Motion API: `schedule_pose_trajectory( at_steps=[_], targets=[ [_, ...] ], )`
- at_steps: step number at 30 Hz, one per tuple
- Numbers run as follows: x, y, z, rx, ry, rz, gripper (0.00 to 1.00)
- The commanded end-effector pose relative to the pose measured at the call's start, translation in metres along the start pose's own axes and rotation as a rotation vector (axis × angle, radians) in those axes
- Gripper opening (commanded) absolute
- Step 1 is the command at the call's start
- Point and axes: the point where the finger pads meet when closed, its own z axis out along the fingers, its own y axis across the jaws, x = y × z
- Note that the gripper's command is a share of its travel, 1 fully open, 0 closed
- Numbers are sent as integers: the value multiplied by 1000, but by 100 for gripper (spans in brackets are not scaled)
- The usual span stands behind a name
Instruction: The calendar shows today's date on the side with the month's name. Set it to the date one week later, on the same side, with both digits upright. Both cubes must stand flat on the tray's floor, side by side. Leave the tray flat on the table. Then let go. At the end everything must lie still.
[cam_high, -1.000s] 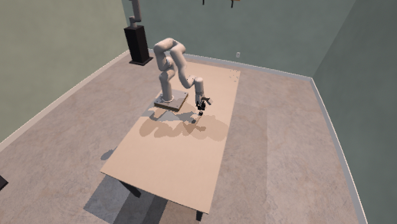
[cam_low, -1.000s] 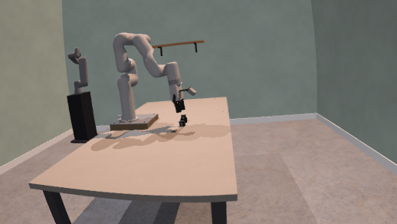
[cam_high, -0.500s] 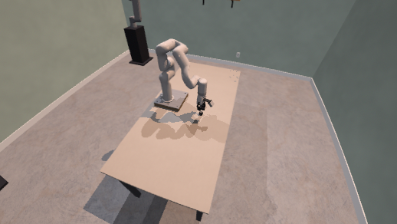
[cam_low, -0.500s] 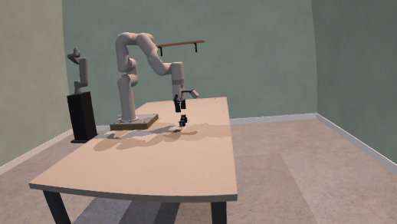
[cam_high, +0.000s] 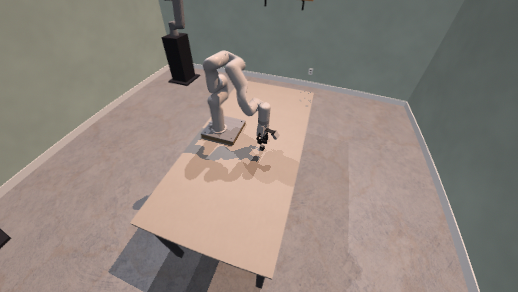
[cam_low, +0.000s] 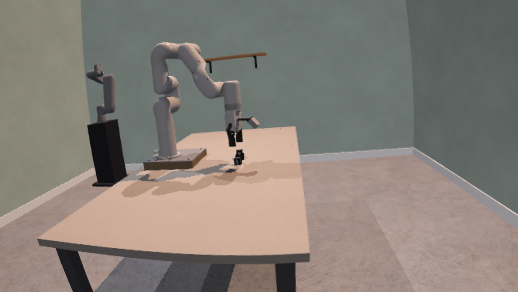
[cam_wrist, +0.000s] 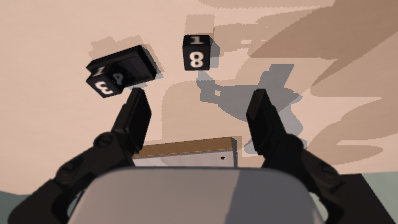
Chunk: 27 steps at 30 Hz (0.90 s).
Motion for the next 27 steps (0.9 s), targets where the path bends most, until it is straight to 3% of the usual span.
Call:
schedule_pose_trajectory(
  at_steps=[1,27],
  targets=[
    [1,0,-1,0,3,43,100],
    [1,0,-2,1,3,653,100]
  ],
)
